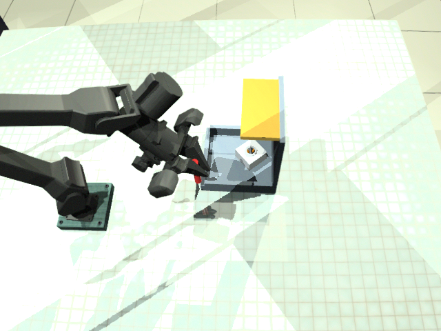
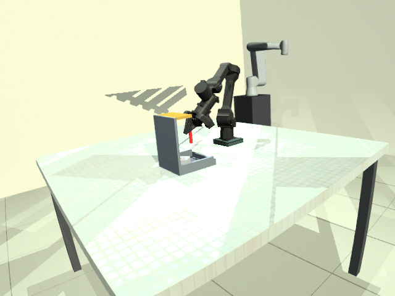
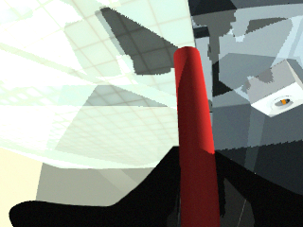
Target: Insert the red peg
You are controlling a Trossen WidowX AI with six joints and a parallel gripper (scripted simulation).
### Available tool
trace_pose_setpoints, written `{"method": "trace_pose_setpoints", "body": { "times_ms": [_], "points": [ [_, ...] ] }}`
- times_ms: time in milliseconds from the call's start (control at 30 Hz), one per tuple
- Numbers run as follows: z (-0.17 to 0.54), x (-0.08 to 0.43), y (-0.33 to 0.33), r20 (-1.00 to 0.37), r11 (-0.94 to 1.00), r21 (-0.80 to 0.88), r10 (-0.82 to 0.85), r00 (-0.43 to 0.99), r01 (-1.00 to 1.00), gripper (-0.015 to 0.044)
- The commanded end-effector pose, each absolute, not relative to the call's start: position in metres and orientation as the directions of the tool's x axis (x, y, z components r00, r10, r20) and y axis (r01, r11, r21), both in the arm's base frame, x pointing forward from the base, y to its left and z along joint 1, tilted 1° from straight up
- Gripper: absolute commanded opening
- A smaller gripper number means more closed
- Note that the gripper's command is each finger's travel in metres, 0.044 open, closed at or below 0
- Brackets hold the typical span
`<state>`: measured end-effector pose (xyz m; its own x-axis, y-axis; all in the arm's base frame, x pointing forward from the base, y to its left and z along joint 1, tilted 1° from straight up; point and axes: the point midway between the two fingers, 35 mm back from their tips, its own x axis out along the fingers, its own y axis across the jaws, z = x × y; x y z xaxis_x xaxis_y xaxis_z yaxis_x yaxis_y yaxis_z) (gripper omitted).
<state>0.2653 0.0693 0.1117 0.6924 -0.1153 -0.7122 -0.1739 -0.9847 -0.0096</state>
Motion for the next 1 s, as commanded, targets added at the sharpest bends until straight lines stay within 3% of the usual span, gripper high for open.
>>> {"method": "trace_pose_setpoints", "body": {
  "times_ms": [0, 967],
  "points": [
    [0.115, 0.271, 0.078, -0.705, -0.987, -0.016, -0.104, 0.701, -0.163, 0.0000],
    [0.110, 0.296, 0.136, -0.703, -0.999, -0.020, -0.019, 0.711, -0.046, 0.0000]
  ]
}}
